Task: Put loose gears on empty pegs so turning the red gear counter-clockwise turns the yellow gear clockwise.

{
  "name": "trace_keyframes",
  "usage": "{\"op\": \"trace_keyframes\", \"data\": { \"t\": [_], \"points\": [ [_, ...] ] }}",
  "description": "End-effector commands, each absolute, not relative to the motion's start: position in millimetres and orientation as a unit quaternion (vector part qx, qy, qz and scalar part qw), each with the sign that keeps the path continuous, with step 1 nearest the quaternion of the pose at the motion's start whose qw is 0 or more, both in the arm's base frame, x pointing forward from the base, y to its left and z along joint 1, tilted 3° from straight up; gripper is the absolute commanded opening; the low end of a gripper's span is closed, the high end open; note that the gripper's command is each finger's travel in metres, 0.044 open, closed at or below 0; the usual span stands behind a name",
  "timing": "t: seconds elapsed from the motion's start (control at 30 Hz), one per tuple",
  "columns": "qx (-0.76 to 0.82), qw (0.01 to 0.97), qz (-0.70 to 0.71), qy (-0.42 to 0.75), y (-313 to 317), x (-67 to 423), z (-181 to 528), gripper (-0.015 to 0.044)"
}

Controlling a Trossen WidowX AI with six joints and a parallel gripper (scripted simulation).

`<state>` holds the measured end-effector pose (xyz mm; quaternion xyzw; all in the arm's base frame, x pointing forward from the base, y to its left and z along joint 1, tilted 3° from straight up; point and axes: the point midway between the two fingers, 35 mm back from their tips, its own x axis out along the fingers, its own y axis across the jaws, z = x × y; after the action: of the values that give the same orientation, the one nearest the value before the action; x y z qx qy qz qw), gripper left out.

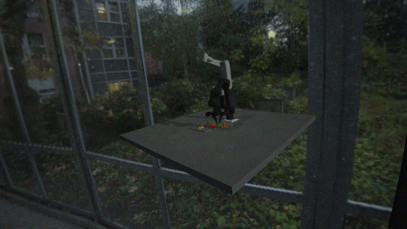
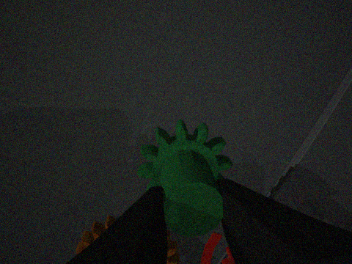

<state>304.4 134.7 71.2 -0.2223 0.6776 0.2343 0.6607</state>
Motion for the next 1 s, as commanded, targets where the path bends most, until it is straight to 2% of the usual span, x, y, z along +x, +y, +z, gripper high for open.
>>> {"op": "trace_keyframes", "data": {
  "t": [0.0, 0.97],
  "points": [
    [-0.222, 0.661, 0.234, 0.678, 135, 306, 79, 0.0000],
    [-0.223, 0.661, 0.234, 0.677, 133, 307, 140, 0.0000]
  ]
}}
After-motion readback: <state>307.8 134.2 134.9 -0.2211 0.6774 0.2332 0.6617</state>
